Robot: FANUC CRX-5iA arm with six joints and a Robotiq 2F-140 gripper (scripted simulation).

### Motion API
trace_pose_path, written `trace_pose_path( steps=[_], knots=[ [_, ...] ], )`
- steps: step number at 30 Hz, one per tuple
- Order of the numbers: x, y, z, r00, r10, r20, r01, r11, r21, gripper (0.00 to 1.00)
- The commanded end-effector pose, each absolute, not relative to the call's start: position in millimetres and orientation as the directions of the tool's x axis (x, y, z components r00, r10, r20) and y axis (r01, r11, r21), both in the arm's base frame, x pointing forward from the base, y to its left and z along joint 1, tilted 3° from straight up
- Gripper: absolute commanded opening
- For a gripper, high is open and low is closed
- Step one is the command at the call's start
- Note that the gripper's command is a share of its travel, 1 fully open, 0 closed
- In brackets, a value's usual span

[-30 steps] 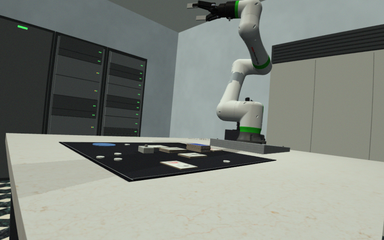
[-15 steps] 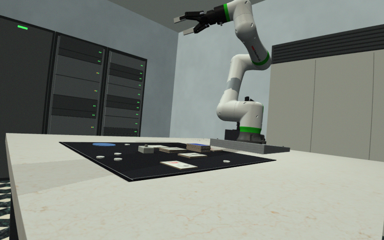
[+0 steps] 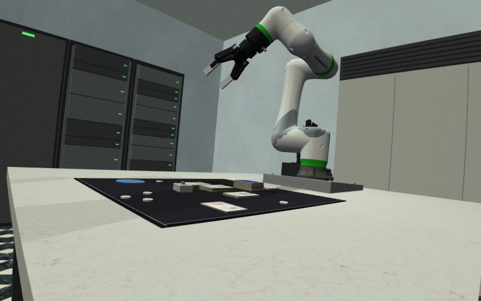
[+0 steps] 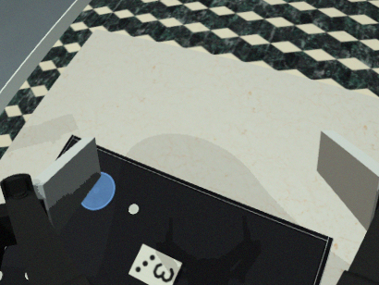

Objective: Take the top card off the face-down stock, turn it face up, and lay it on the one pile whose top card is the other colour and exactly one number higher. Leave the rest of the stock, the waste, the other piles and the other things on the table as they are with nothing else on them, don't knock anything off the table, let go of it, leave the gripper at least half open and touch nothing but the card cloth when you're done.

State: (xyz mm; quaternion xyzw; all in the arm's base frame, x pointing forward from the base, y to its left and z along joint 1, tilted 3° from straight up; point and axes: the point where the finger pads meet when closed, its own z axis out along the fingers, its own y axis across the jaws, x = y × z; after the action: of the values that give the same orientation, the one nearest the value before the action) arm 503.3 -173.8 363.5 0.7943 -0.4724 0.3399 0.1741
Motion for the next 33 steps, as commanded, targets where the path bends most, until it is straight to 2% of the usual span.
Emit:
trace_pose_path(
  steps=[1, 4, 7, 8, 12, 20, 33],
  knots=[
    [503.2, -152.9, 306.2, 0.327, -0.726, 0.606, -0.891, -0.451, -0.060, 1.00],
    [499.2, -131.3, 256.4, 0.318, -0.800, 0.508, -0.913, -0.404, -0.065, 1.00],
    [498.7, -129.4, 252.5, 0.317, -0.806, 0.500, -0.914, -0.400, -0.065, 1.00],
    [492.7, -109.5, 213.5, 0.298, -0.859, 0.416, -0.933, -0.354, -0.063, 1.00],
    [479.4, -74.7, 156.0, 0.247, -0.928, 0.278, -0.962, -0.270, -0.046, 1.00],
    [448.6, -5.3, 70.0, 0.097, -0.994, 0.041, -0.995, -0.096, 0.026, 1.00],
    [444.4, 4.0, 60.7, 0.073, -0.997, 0.013, -0.997, -0.072, 0.038, 1.00]
  ],
)
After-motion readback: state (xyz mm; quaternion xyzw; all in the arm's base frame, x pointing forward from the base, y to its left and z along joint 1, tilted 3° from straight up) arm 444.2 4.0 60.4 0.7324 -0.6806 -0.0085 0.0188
